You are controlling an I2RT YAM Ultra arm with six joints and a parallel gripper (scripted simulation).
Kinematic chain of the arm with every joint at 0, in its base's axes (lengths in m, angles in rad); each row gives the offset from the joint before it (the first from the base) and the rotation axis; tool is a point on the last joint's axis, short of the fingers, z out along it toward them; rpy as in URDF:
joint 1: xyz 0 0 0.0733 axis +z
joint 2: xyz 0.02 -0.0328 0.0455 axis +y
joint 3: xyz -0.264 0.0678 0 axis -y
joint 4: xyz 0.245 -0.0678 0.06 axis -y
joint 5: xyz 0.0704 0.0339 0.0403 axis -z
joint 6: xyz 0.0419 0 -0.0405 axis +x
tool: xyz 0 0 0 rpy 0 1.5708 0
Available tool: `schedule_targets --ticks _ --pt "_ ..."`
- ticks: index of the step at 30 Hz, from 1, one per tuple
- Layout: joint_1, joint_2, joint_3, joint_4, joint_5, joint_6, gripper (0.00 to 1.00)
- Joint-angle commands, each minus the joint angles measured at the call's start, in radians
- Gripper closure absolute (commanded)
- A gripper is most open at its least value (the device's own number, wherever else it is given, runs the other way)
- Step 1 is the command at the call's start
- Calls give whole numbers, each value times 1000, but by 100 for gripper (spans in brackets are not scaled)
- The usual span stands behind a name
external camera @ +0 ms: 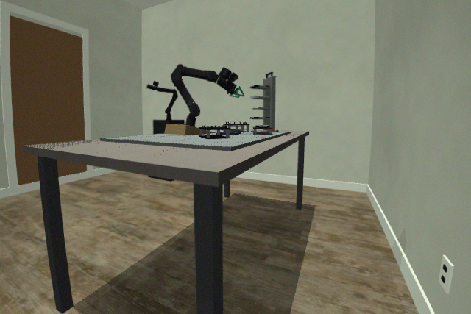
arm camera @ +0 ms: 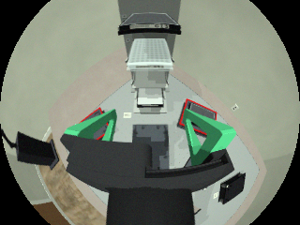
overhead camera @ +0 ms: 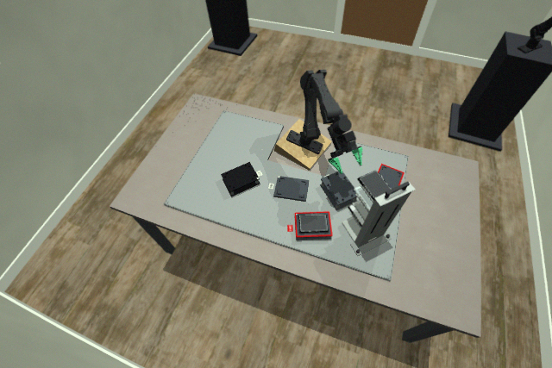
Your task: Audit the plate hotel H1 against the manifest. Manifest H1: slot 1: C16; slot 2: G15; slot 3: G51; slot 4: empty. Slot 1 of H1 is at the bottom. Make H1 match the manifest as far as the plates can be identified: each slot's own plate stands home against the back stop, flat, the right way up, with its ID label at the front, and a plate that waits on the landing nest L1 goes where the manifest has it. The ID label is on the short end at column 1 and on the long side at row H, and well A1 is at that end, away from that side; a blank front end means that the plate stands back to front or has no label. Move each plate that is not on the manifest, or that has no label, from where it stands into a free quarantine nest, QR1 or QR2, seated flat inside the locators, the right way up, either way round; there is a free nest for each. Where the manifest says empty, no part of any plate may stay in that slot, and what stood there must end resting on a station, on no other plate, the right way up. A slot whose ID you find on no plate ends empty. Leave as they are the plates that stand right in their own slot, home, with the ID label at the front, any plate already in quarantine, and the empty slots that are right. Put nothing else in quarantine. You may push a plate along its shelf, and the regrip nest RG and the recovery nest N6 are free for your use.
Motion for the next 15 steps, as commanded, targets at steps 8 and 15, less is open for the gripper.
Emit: schedule_targets --ticks 8,15 --pt "26 31 -5 96 25 12 0" --pt "35 62 -1 124 34 14 0"
